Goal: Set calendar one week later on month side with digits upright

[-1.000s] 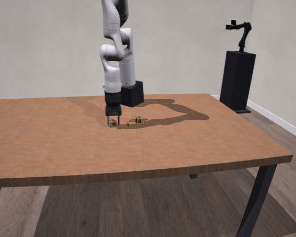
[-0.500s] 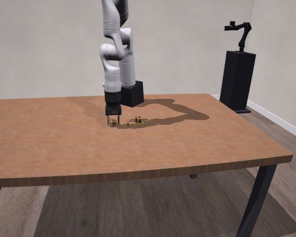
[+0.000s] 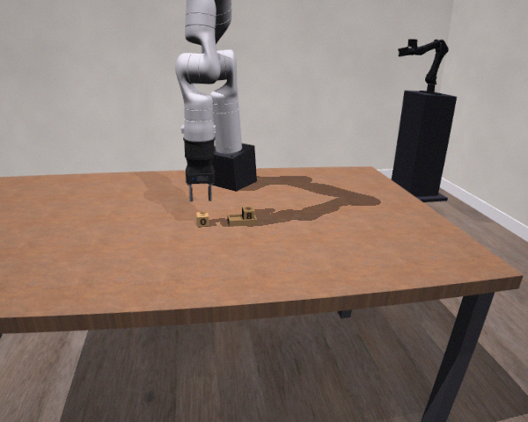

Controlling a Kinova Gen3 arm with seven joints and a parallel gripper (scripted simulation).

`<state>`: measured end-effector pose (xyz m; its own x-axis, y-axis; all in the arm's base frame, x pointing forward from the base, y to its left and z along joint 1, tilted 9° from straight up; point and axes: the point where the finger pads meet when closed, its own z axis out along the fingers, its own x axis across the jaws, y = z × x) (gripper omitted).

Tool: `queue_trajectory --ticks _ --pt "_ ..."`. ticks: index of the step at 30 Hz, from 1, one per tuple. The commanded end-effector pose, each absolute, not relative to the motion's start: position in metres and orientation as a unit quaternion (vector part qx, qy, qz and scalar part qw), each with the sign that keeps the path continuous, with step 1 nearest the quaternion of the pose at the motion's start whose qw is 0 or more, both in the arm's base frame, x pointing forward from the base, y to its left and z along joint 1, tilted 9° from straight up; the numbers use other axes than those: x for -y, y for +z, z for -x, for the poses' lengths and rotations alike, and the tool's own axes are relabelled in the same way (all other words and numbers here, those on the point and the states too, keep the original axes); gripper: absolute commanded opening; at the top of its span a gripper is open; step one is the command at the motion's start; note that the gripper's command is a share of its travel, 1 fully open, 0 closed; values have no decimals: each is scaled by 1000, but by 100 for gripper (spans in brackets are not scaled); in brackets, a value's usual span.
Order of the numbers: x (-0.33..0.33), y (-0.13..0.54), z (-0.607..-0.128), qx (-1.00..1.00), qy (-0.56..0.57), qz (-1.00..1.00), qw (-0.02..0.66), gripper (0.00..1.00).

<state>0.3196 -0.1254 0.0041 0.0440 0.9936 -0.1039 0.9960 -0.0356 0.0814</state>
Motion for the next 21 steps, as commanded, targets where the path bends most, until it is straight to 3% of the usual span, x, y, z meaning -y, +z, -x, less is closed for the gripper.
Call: queue_trajectory --ticks 1,11,12,21 --pt "121 18 -328 -695 0 -715 75 90" --pt "119 35 -326 -695 0 -715 75 90" --pt "119 35 -326 -695 0 -715 75 100" --pt "119 35 -326 -695 0 -715 75 100"
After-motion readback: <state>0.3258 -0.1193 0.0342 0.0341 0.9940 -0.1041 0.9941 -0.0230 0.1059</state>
